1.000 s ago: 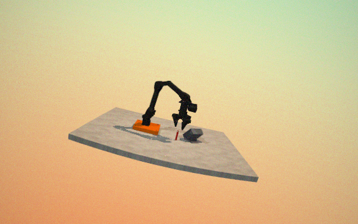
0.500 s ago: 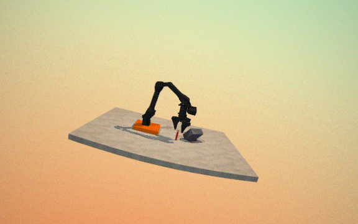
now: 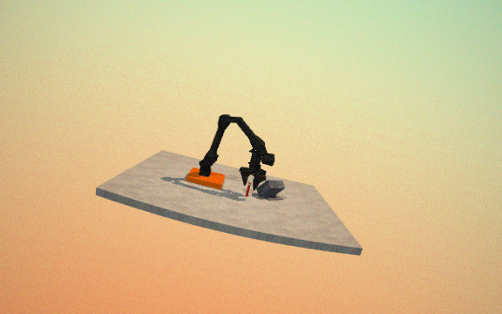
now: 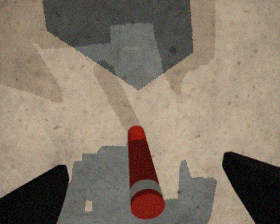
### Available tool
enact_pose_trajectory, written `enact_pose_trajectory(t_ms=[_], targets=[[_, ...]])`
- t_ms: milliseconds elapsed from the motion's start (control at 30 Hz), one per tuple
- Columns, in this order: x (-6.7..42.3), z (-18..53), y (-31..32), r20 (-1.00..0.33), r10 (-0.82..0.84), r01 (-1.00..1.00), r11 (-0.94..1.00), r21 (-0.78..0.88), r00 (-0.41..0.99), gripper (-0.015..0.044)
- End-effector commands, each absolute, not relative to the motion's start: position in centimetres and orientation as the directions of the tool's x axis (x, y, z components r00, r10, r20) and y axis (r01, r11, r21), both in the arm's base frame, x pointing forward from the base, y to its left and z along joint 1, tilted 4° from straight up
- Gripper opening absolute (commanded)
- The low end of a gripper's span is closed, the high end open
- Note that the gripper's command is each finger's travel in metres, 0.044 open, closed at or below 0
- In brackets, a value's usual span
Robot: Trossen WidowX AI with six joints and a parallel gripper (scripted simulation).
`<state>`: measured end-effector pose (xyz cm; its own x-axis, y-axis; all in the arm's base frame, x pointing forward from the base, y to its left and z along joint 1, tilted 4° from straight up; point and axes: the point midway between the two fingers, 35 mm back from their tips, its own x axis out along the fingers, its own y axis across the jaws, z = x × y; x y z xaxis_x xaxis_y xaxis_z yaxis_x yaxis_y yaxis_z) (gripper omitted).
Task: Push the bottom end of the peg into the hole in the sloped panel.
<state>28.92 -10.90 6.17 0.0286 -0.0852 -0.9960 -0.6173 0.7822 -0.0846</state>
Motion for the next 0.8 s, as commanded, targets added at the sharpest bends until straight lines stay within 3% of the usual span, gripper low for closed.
enact_pose_trajectory(t_ms=[0,300,767], targets=[[28.72,5.19,-10.83,-0.997,-0.076,-0.622,0.78,-0.07,0.018,0.044],[28.67,4.64,-10.85,-0.997,-0.076,-0.622,0.78,-0.07,0.018,0.044],[28.77,4.97,-10.94,-0.996,-0.083,-0.617,0.783,-0.08,0.023,0.0072]])
